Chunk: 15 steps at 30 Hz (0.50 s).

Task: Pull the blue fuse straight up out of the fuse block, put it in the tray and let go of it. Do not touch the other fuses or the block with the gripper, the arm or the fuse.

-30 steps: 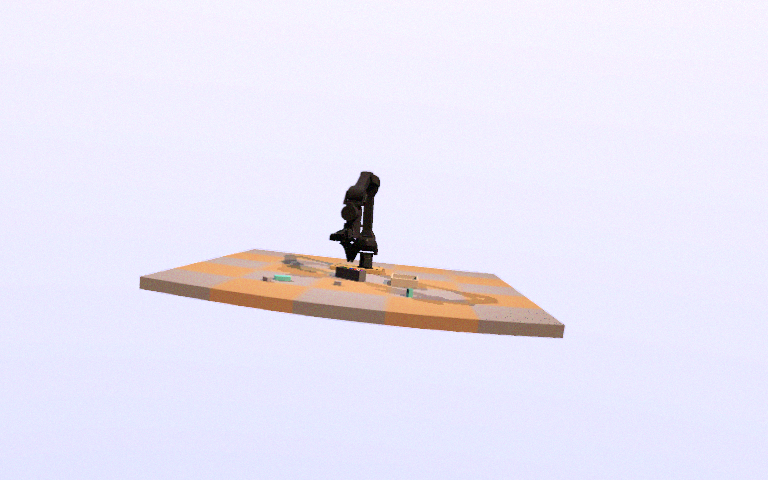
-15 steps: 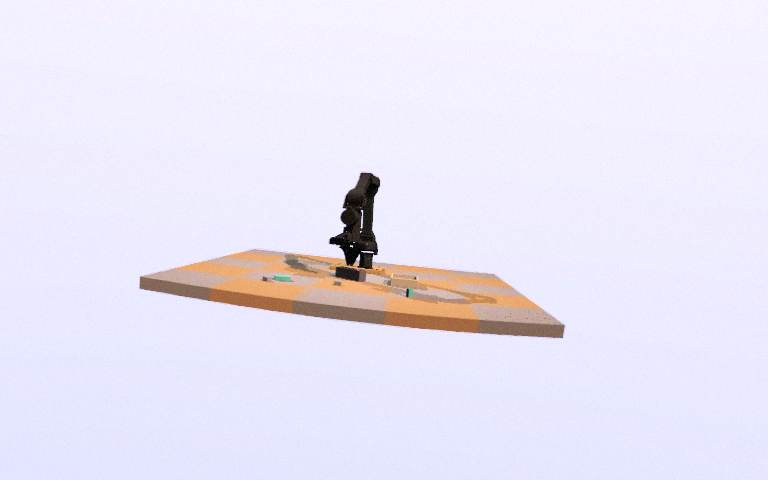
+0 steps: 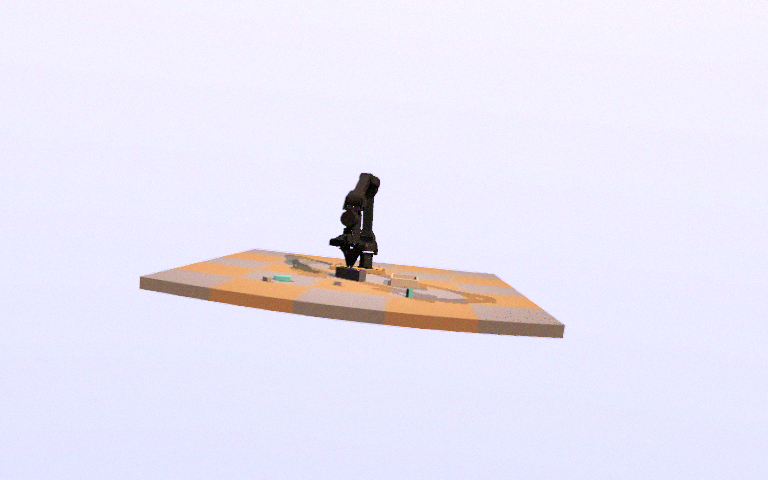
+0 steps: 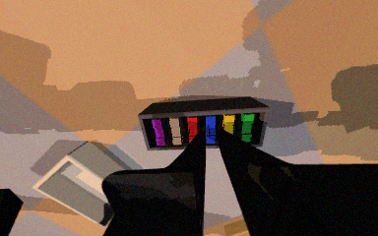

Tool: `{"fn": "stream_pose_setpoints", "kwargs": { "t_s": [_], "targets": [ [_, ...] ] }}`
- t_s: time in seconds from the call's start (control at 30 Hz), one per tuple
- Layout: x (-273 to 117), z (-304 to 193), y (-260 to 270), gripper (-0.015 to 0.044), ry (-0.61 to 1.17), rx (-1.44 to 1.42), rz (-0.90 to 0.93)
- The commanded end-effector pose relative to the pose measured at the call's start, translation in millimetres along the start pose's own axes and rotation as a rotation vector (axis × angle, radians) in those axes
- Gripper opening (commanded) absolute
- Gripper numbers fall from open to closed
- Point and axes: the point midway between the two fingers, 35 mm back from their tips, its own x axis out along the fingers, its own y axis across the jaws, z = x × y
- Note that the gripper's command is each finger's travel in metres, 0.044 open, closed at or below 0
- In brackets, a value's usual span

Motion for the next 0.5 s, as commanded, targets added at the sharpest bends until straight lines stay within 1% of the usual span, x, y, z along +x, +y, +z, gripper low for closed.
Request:
{"fn": "stream_pose_setpoints", "kwargs": {
  "t_s": [0.0,0.47],
  "targets": [
    [1.3,0.5,-0.4,0.006,-0.002,0.005,-0.003],
    [10.4,0.5,-0.5,0.006,-0.002,0.005,-0.003]
  ]
}}
